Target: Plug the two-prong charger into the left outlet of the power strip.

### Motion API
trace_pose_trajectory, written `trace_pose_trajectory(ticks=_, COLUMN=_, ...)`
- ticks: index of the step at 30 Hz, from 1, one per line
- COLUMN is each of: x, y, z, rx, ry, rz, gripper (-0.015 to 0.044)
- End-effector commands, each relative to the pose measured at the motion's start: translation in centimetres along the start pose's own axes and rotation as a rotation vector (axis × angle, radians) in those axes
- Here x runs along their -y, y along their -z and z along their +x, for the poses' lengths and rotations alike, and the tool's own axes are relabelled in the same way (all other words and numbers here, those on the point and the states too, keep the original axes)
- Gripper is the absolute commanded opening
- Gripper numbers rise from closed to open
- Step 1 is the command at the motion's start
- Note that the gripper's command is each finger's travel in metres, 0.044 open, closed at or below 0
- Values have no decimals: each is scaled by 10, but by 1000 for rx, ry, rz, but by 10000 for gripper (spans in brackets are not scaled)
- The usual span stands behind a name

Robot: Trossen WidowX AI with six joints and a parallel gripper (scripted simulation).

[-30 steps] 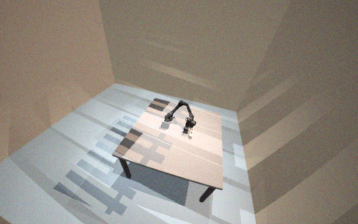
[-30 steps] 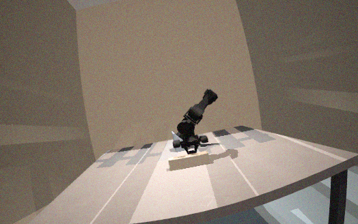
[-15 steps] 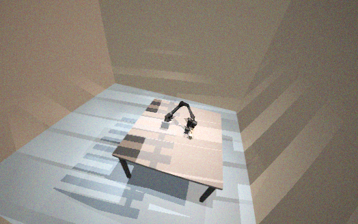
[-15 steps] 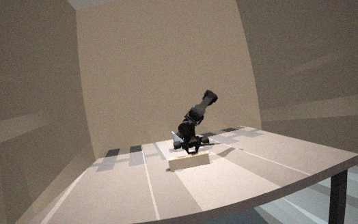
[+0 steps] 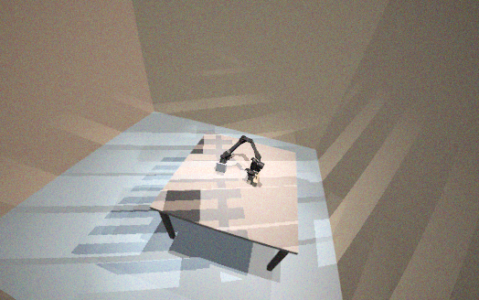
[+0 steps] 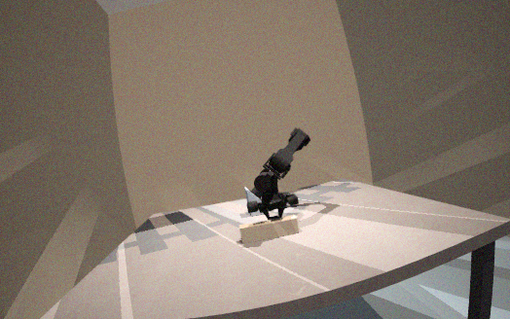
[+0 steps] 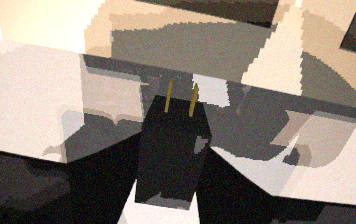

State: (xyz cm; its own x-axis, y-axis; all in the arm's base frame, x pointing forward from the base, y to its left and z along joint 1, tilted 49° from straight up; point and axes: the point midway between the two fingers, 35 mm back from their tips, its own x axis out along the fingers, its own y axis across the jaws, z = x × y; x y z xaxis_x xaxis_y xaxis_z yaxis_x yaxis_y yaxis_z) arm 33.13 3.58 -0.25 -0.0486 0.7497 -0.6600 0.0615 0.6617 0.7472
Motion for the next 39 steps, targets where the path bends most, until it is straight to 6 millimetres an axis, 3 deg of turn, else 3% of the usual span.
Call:
trace_pose_trajectory(ticks=1, x=-1, y=-1, z=0, rx=1, ry=-5, rz=5, gripper=0)
trace_pose_trajectory(ticks=39, x=-1, y=-8, z=-1, rx=1, ry=-5, rz=5, gripper=0)
